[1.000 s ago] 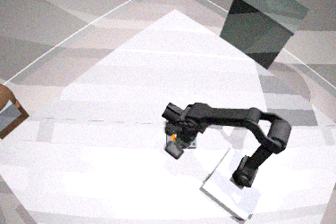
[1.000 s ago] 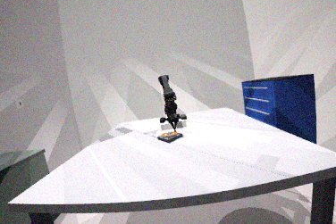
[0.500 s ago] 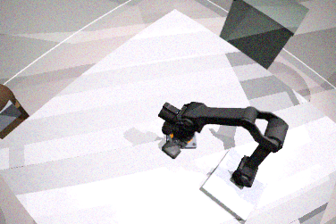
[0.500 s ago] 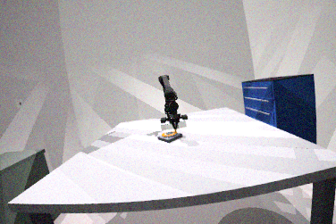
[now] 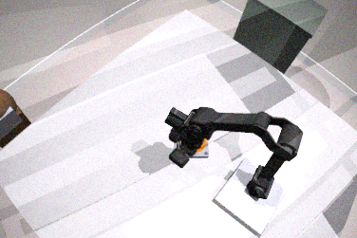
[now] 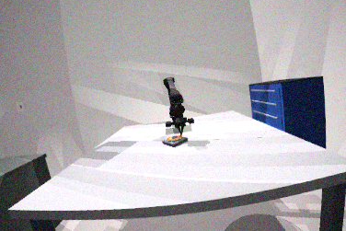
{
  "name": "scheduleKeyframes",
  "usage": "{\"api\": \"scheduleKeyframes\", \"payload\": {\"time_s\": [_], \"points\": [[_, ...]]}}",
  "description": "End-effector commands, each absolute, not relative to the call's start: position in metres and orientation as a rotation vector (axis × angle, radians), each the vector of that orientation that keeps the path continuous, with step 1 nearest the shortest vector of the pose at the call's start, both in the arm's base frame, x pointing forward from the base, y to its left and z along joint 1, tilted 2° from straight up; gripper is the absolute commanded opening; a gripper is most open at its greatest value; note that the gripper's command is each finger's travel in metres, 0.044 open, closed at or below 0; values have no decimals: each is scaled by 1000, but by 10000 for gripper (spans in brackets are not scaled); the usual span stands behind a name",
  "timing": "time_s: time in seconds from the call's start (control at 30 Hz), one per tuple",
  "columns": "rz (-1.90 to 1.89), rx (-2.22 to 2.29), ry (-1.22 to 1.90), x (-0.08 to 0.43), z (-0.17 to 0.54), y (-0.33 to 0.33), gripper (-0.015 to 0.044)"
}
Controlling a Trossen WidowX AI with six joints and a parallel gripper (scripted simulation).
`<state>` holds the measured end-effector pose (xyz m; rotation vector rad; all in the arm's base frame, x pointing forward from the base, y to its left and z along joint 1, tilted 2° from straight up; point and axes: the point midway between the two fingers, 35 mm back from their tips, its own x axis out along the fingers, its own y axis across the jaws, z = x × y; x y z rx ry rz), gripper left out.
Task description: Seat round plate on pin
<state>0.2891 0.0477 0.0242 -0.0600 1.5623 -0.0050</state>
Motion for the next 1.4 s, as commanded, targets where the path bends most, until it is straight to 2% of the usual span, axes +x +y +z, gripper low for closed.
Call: {"api": "scheduleKeyframes", "payload": {"time_s": [0.0,1.37], "points": [[-7,-54,1548,297,27,49,0],[-7,-54,1545,330,30,45,0]]}}
